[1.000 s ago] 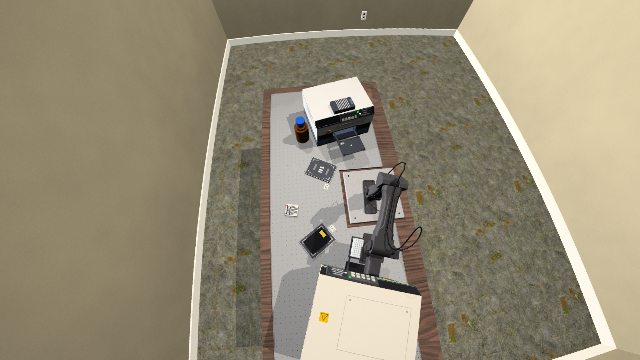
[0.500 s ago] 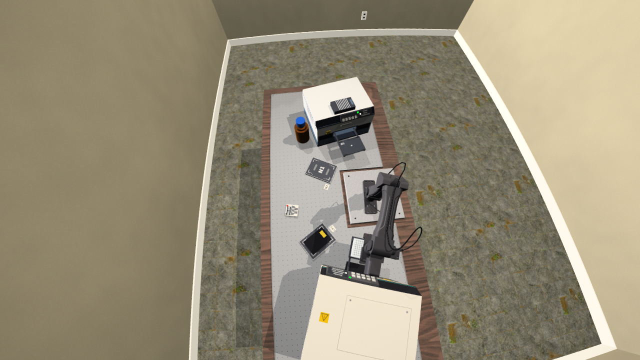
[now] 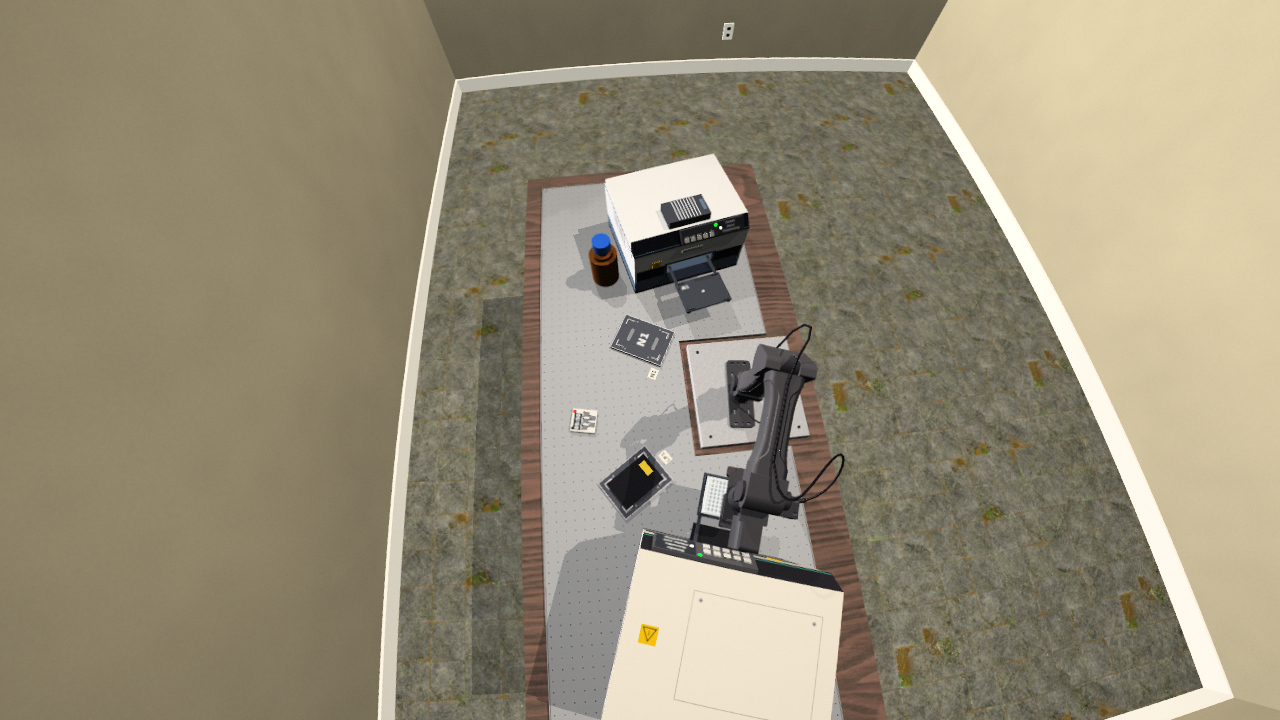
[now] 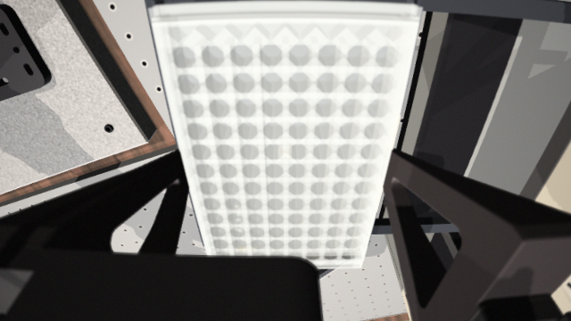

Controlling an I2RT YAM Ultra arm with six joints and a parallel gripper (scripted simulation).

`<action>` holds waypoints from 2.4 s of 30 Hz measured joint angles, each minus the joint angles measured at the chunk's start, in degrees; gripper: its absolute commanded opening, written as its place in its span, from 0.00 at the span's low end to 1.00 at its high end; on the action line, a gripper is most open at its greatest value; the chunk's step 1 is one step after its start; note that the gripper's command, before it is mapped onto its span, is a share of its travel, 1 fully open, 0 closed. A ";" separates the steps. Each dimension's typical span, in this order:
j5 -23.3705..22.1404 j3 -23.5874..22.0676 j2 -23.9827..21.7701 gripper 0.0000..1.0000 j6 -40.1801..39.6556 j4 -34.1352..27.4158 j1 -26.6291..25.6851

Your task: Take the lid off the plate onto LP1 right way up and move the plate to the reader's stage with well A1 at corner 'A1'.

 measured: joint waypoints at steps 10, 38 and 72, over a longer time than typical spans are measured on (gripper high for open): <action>0.00 -0.68 -0.31 0.86 0.04 0.50 0.00; 0.00 -1.95 -0.35 1.00 0.02 1.97 0.00; 0.00 -0.46 -0.44 1.00 0.04 0.74 0.00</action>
